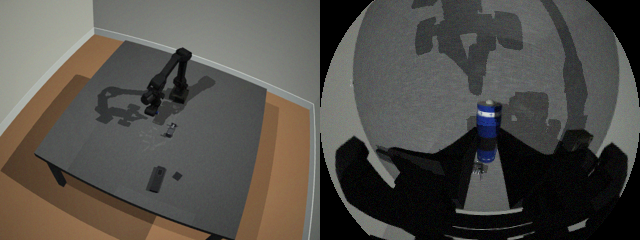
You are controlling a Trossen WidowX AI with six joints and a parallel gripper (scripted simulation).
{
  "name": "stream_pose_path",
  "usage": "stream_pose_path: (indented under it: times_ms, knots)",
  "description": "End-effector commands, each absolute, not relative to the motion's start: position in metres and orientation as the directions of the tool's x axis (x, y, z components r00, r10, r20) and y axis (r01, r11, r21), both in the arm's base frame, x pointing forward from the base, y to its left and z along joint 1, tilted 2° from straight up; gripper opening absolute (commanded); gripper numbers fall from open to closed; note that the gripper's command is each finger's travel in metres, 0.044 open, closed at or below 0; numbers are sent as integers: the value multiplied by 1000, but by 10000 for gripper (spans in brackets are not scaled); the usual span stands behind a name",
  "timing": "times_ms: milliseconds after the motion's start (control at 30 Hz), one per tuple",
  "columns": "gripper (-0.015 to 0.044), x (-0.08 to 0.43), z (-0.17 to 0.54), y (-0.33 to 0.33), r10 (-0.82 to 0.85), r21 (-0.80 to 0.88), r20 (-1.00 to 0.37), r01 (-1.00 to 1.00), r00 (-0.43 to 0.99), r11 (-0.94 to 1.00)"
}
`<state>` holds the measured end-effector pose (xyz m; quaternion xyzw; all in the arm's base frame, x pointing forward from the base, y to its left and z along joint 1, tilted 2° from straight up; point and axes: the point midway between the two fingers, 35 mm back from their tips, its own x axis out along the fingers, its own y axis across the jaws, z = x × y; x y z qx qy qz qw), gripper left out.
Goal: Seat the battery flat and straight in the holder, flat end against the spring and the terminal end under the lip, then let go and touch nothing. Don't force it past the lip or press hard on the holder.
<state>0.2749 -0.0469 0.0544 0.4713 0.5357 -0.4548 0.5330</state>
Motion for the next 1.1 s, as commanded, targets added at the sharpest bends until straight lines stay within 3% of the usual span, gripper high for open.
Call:
stream_pose_path:
  times_ms: [0, 333, 633, 1067]
  knots:
    - [71, 287, 59, -27, 20, 22, -1000, 926, 15, 377]
    - [71, 303, 70, 40, 28, 32, -1000, 462, 15, 886]
    - [71, 304, 79, 100, 28, 27, -1000, -103, 13, 994]
    - [71, 308, 66, 102, 32, 22, -995, -110, 89, 994]
